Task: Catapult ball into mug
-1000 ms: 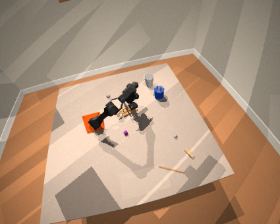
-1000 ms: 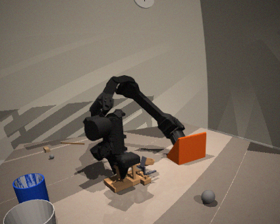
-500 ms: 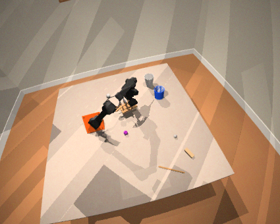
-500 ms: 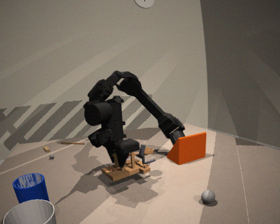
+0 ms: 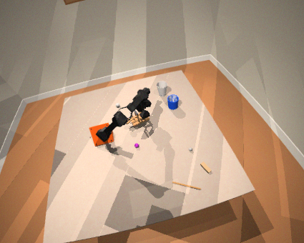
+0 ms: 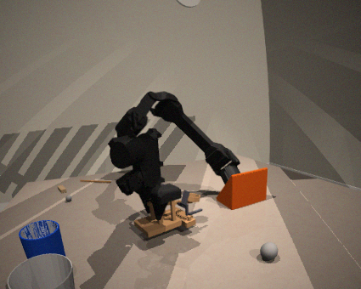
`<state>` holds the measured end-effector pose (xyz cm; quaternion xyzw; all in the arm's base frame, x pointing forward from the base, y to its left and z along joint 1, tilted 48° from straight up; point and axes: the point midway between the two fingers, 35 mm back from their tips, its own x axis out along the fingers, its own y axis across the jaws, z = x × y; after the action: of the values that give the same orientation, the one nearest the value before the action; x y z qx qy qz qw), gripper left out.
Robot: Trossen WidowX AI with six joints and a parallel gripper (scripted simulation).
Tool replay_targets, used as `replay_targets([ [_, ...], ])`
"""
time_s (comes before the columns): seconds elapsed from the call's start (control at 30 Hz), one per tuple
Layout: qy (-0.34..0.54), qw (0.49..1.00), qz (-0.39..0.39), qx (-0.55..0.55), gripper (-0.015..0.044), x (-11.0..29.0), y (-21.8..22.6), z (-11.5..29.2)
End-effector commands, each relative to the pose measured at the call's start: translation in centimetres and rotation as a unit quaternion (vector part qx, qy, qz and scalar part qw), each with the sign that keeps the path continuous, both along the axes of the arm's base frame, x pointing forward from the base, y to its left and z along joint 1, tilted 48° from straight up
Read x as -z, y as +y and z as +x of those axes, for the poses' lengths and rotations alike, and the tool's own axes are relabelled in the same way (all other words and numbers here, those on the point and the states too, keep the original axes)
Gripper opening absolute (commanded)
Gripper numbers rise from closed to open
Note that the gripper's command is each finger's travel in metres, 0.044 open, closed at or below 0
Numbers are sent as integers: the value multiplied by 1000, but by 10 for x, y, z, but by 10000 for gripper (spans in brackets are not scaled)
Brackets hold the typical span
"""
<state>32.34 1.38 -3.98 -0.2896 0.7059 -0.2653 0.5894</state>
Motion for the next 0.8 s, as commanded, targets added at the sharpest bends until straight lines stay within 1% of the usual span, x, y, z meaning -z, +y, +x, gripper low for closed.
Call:
replay_targets([
  [0.0, 0, 1000, -1, -6, 0, 4, -3, 0],
  [0.43, 1, 1000, -2, -6, 0, 18, -19, -4],
  [0.63, 0, 1000, -1, -1, 0, 15, -17, -4],
  [0.77, 0, 1000, -1, -1, 105, 15, -17, -4],
])
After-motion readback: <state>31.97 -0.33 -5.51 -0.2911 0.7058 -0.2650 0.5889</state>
